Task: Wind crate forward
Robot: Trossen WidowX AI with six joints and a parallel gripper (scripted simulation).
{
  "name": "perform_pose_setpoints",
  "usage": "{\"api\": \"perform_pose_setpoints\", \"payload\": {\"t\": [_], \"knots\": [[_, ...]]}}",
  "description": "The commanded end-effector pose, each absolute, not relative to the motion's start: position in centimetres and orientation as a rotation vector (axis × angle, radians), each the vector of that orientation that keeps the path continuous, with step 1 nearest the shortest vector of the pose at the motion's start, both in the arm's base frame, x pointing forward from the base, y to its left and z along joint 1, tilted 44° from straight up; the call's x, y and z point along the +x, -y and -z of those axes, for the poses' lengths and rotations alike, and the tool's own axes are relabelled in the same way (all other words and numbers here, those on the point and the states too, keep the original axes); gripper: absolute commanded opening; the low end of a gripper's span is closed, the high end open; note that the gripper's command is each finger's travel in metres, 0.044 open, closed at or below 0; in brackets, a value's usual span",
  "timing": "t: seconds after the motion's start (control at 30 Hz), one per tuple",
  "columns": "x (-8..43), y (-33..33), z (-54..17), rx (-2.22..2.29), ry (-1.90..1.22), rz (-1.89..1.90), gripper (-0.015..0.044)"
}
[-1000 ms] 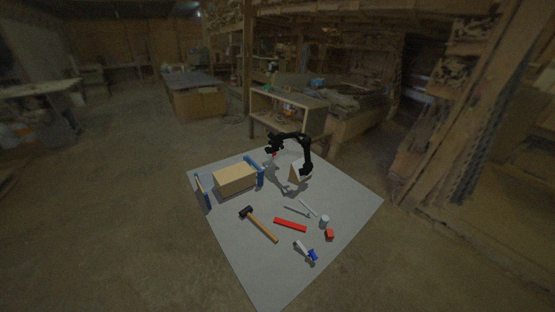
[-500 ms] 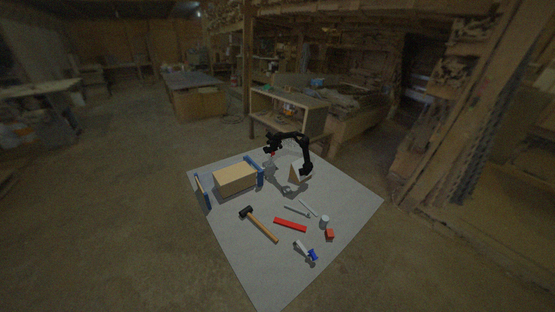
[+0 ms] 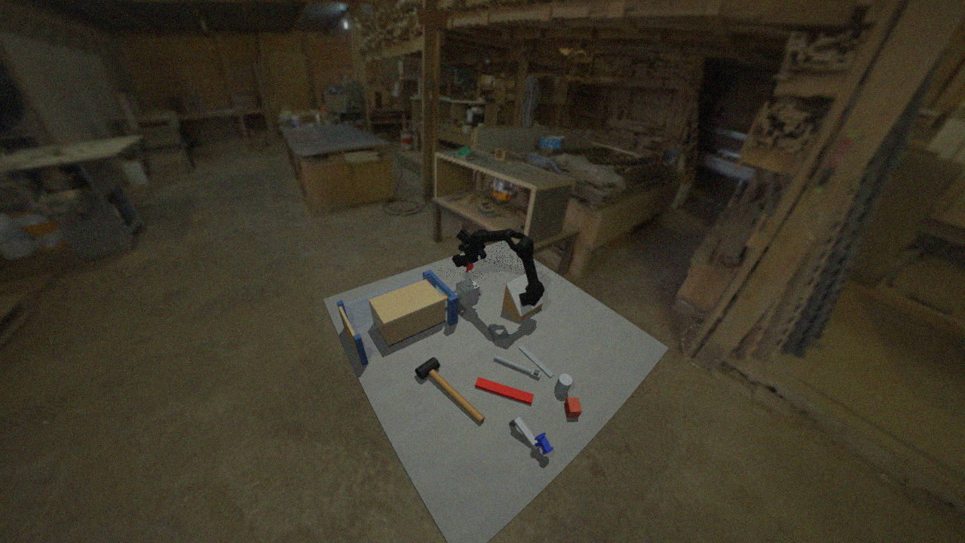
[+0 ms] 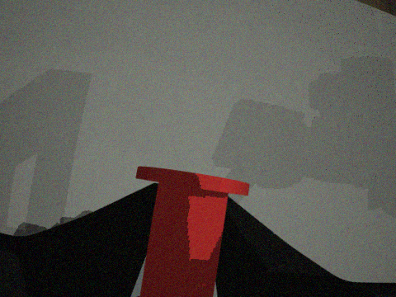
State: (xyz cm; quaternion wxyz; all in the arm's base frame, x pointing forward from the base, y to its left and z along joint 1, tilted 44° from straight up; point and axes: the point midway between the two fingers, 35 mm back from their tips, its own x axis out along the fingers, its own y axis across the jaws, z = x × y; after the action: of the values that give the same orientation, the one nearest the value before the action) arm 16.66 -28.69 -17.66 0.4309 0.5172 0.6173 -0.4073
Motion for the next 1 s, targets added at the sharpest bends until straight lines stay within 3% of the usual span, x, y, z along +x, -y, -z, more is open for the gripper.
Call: {"api": "perform_pose_setpoints", "payload": {"t": [0.0,0.97], "knots": [[18.4,28.4,18.2,1.302,-1.525,0.986,0.0],[22.2,28.4,18.8,1.304,-1.523,0.983,0.0]]}}
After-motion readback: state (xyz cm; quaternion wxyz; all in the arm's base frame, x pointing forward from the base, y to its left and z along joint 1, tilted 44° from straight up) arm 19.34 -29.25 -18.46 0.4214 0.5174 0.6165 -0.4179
